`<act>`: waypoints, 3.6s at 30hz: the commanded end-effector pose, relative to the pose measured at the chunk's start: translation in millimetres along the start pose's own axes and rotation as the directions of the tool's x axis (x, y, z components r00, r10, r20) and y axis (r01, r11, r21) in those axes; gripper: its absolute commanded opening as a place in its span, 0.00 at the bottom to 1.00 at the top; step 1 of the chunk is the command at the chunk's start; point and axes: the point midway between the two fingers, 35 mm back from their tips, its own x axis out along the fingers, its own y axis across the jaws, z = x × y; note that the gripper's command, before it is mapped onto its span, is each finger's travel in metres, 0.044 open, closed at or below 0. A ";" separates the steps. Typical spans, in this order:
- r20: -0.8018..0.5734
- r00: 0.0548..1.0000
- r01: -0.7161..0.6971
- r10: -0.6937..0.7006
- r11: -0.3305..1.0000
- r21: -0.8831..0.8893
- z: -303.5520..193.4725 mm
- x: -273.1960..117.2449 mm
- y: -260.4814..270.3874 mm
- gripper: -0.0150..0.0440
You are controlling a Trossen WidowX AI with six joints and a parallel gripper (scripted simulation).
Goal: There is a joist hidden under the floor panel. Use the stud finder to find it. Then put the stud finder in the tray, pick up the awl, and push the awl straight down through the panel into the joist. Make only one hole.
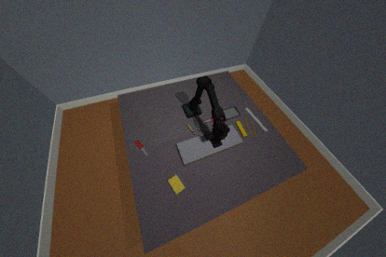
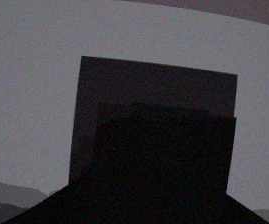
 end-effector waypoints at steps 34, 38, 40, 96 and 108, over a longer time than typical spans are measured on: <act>-0.001 1.000 0.022 -0.022 1.000 0.000 -2.6 -2.9 -145.7 0.25; -0.001 1.000 0.023 -0.023 1.000 0.000 -2.6 -3.4 -161.0 0.25; -0.001 1.000 0.024 -0.024 1.000 -0.001 -2.7 -3.6 -168.6 0.25; -0.001 1.000 0.030 -0.030 1.000 -0.002 24.9 -102.9 -238.8 0.25; -0.002 1.000 -0.006 0.006 0.993 -0.118 43.3 -94.0 -188.8 0.25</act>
